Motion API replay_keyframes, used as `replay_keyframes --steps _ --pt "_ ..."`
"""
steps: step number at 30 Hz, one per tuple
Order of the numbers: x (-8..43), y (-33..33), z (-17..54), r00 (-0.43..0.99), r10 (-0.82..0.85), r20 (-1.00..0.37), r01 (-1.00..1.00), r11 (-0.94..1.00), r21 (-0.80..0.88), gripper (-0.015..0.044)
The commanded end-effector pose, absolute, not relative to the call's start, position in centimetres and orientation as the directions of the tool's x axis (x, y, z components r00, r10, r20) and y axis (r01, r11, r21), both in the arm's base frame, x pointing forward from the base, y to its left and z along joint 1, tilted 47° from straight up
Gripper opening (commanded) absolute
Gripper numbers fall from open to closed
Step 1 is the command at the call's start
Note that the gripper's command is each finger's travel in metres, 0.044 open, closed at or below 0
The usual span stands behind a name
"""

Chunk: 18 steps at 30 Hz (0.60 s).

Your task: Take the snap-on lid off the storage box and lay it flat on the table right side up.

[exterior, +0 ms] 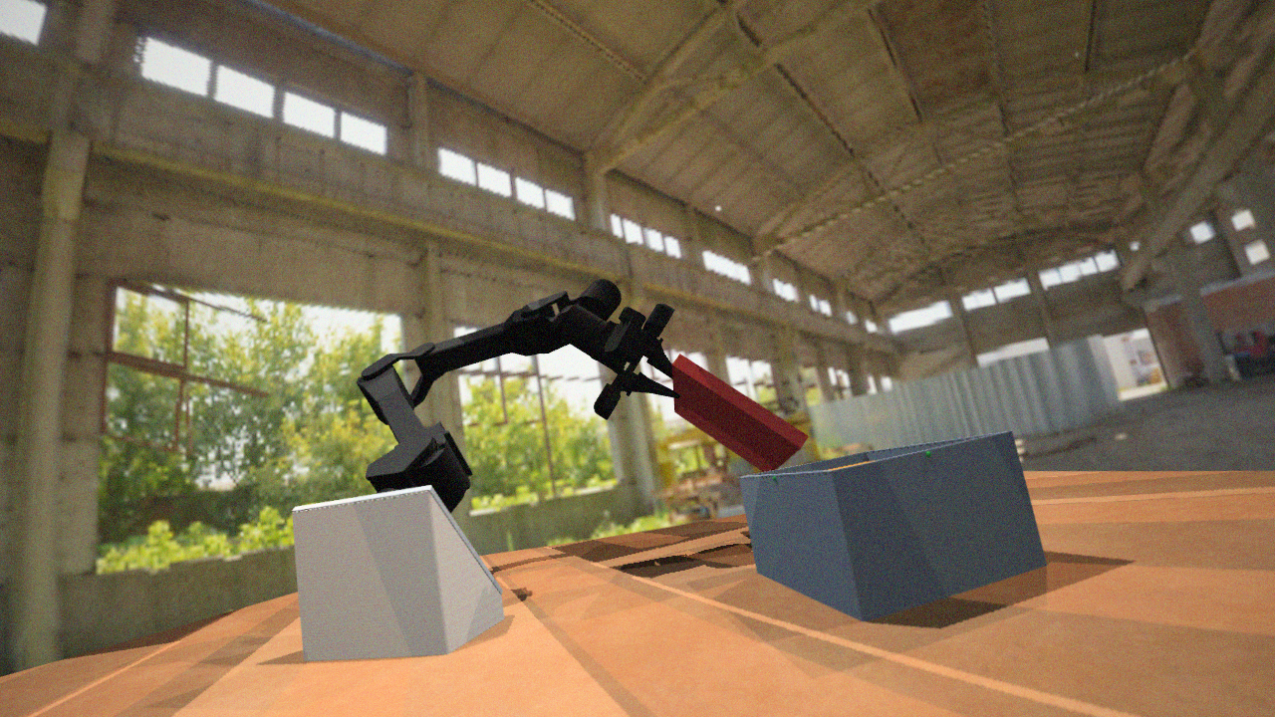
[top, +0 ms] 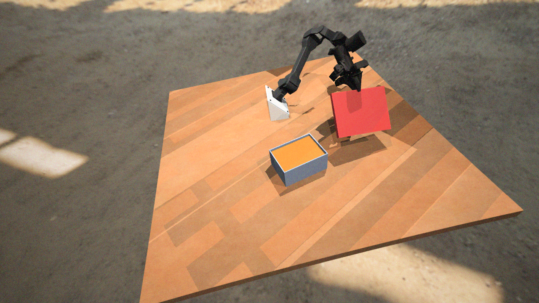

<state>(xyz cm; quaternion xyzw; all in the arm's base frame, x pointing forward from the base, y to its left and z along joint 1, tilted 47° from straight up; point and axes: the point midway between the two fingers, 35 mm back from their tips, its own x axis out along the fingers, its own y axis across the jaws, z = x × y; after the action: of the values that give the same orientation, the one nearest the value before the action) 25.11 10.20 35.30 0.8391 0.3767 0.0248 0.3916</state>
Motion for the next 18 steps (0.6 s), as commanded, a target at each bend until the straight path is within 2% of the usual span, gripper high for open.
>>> replay_keyframes --steps 1,18 --pt "25.18 10.32 35.12 0.724 0.644 -0.248 0.604 -0.418 0.679 0.0000" --pt "25.16 11.32 34.20 0.724 0.644 -0.247 0.603 -0.418 0.679 0.0000"
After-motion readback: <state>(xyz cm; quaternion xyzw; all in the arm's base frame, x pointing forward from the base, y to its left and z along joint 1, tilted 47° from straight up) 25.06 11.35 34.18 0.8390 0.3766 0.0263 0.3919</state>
